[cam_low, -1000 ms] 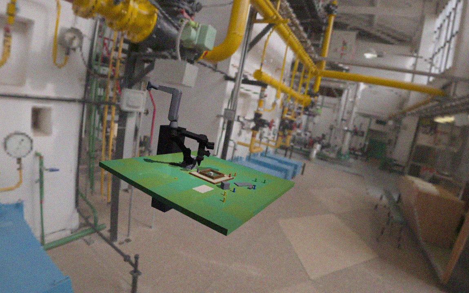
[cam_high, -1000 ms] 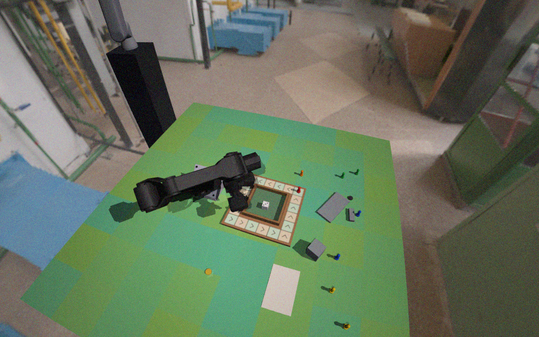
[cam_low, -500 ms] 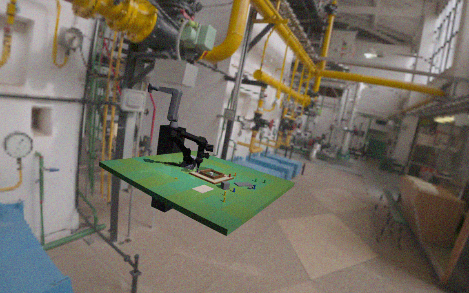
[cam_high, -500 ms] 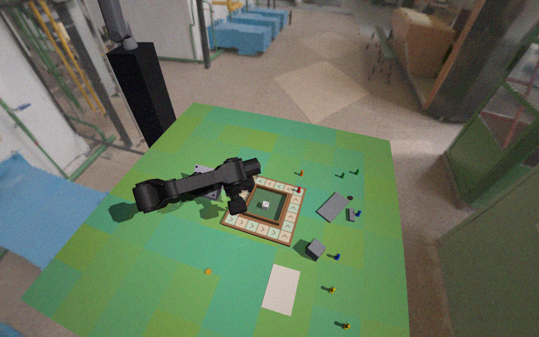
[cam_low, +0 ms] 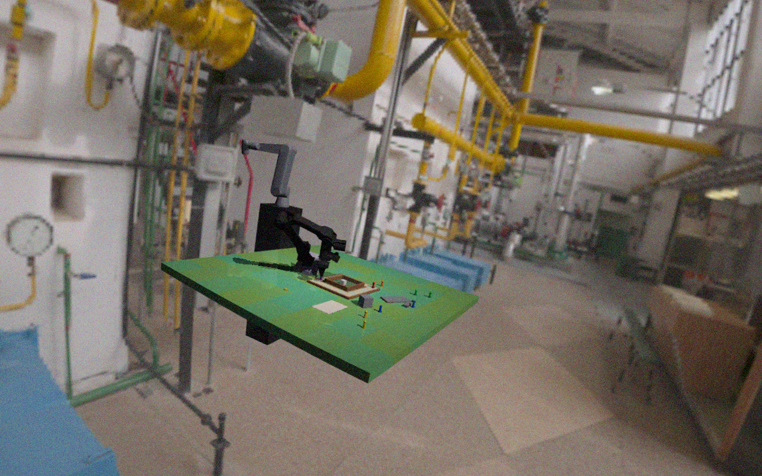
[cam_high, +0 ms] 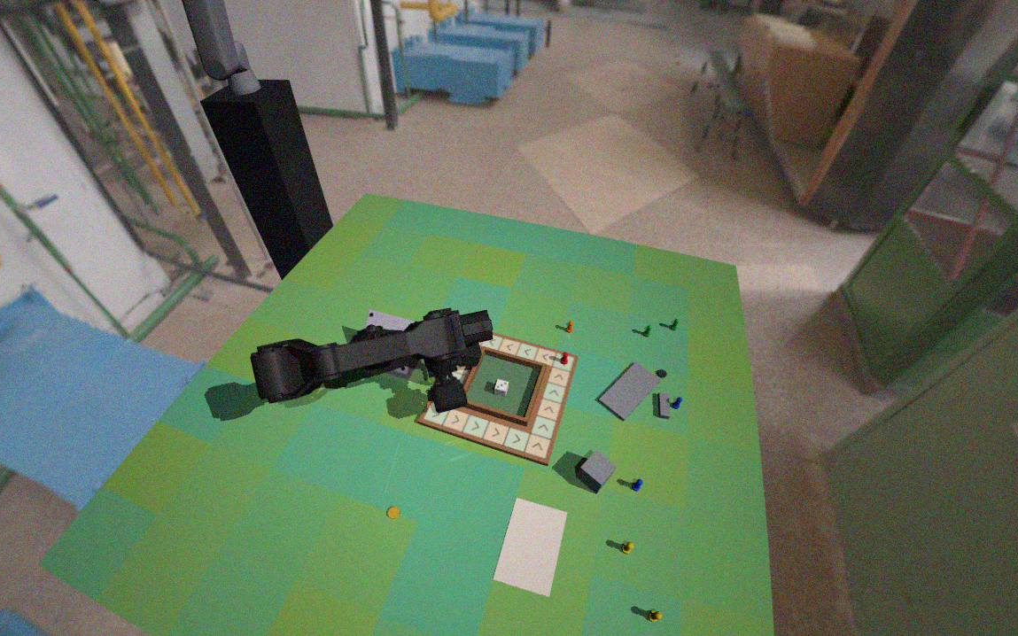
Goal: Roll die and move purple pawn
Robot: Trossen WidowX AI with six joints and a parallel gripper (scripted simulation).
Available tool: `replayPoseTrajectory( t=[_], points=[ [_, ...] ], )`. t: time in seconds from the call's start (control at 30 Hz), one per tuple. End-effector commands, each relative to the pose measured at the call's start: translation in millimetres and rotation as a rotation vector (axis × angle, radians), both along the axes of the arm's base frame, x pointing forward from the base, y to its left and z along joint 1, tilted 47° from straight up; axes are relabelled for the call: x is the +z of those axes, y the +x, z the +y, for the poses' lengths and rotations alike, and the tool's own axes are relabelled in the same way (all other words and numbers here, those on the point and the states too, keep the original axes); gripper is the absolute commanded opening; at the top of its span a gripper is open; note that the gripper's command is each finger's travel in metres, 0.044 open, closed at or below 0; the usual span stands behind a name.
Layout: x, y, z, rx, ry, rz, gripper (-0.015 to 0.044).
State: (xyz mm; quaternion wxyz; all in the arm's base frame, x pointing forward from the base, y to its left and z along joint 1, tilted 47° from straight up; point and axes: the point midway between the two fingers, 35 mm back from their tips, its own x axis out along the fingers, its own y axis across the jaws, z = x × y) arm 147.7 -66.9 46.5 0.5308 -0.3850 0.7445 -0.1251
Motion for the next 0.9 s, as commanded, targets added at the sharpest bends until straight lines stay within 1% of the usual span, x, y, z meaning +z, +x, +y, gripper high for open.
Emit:
replayPoseTrajectory(
  t=[0.0, 0.2, 0.37, 0.7, 0.87],
  points=[
    [-4.2, -1.7, -5.0, 0.005, -0.004, 0.004, 0.0200],
    [-8.7, -3.5, -10.0, 0.005, -0.006, 0.004, 0.0200],
    [-8.7, -3.5, -10.0, 0.005, -0.006, 0.004, 0.0069],
    [-8.7, -3.5, -10.0, 0.005, -0.006, 0.004, 0.0002],
    [-1.0, 2.3, -0.9, 0.019, 0.003, 0.002, 0.0000]
  ],
)
